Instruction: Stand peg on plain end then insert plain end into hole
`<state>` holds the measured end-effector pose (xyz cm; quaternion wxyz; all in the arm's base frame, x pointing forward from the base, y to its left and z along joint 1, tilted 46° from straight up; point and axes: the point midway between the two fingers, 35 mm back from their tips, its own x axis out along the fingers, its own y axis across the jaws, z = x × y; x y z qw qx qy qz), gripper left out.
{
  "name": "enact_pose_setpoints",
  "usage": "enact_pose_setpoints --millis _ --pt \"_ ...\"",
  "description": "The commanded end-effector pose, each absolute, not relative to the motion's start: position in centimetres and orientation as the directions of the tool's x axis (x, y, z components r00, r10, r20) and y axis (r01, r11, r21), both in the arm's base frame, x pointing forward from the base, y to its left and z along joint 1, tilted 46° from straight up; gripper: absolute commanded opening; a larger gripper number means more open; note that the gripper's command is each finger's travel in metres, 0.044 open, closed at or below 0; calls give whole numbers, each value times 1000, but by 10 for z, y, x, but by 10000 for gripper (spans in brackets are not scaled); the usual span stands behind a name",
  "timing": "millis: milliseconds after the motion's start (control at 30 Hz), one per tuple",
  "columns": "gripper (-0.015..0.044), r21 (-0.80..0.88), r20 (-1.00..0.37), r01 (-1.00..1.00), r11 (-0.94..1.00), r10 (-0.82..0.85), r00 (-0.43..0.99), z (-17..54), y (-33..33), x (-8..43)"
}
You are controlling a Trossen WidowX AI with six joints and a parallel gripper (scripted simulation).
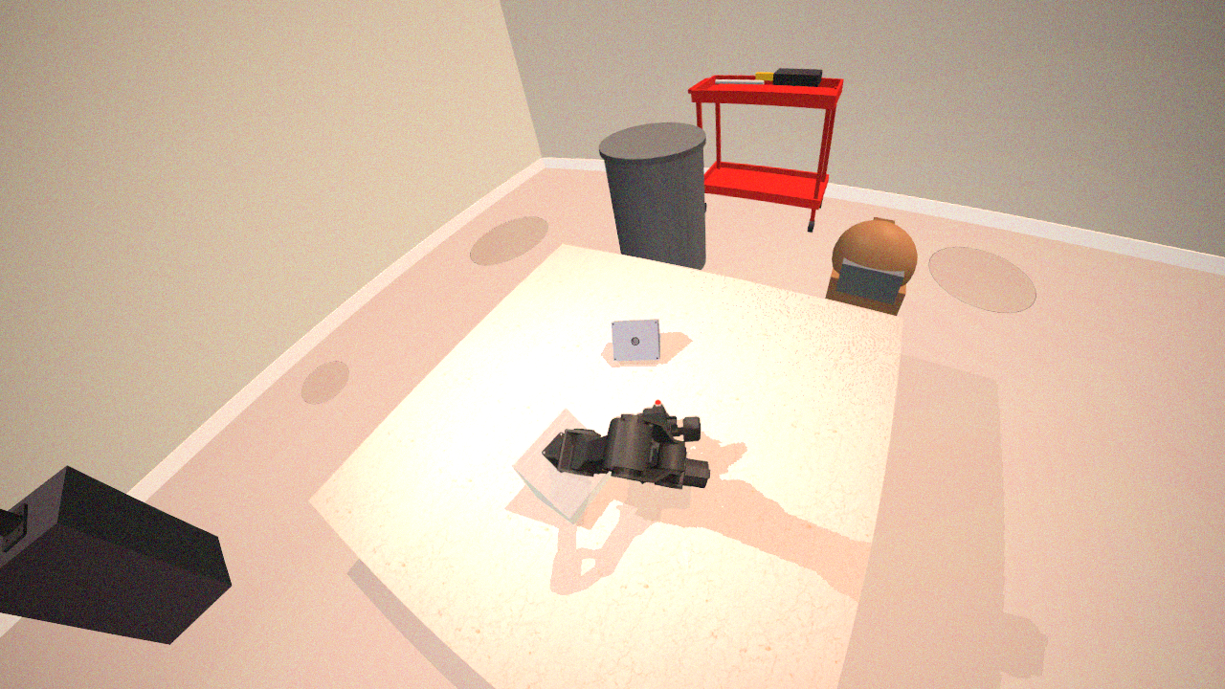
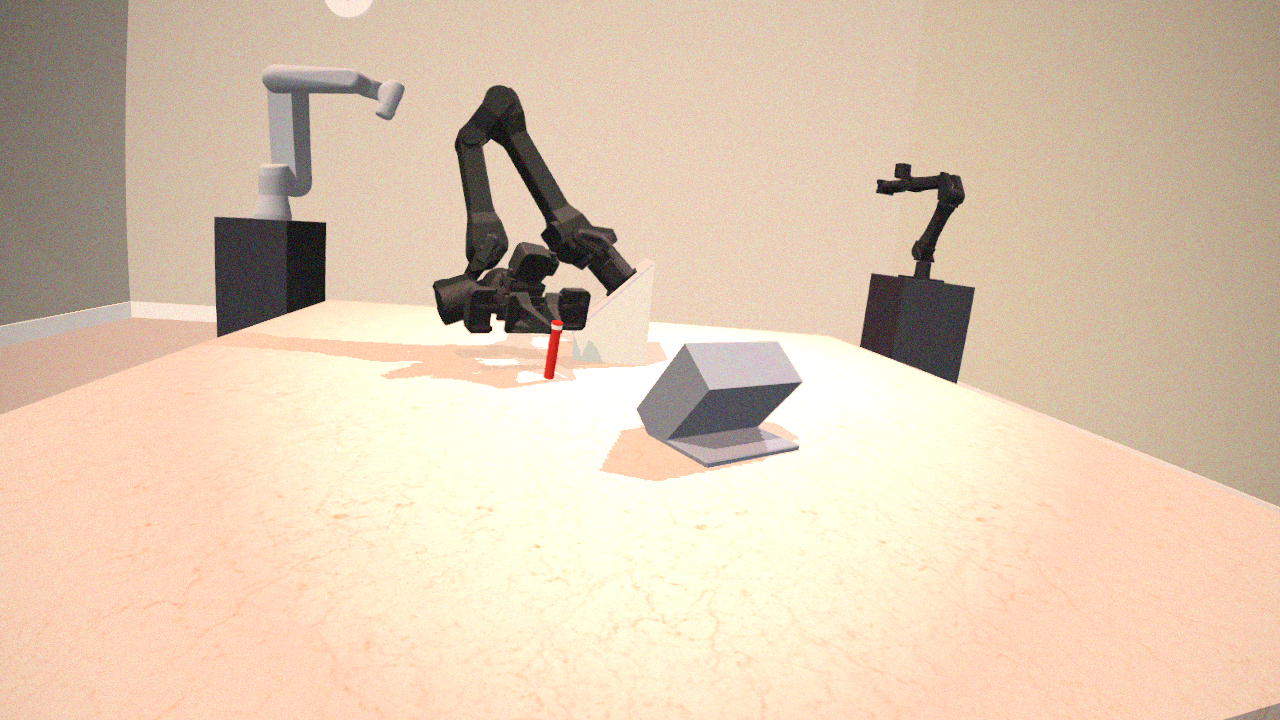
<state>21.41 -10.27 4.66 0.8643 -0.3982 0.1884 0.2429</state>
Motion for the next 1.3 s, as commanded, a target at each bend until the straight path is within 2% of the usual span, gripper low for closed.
enact_pose_setpoints --millis 0,1267 --pt "49 -605 -491 -566 560 297 819 50 -107 213" --pt "49 -589 -506 -567 576 284 814 43 -108 208"
